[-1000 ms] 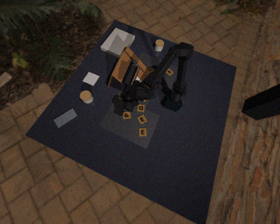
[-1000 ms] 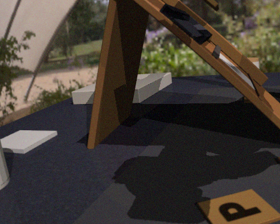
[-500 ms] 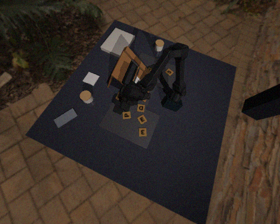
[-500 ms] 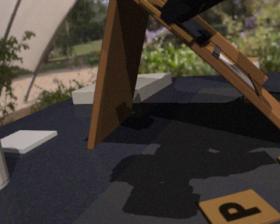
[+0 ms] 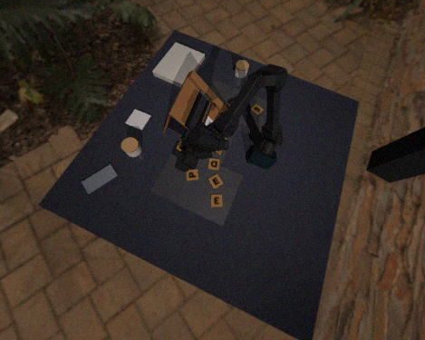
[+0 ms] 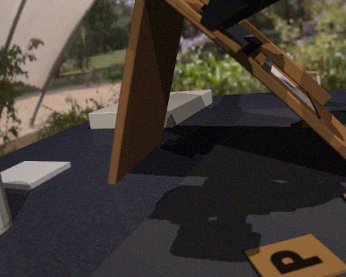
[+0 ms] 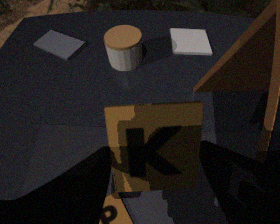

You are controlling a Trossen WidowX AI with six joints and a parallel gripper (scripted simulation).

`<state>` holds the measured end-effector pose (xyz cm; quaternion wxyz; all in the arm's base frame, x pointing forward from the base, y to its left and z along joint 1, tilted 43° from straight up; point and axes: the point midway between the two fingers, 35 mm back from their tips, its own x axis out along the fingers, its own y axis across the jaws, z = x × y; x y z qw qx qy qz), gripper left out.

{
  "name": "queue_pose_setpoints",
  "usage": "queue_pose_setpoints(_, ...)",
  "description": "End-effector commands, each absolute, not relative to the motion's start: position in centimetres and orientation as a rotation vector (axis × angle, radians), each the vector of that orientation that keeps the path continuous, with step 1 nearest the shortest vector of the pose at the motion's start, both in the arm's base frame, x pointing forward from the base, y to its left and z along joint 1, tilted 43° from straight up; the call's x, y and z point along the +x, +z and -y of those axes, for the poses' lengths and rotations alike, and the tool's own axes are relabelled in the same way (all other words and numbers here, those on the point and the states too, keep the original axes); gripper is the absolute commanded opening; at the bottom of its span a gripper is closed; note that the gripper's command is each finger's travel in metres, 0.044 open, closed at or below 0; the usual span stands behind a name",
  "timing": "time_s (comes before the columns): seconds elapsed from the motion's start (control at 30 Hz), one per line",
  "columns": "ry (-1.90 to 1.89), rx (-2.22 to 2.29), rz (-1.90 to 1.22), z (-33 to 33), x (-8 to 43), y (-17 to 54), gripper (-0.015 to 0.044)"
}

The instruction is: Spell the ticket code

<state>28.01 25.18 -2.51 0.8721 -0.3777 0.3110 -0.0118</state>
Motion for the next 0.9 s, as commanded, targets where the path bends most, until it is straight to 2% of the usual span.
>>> queue_pose_setpoints(0.0, -0.020, -0.790, -0.649, -25.12, 28.07, -2.28, 0.0000)
queue_pose_setpoints(0.87, -0.021, -0.791, -0.649, -24.20, 28.42, -1.44, 0.0000)
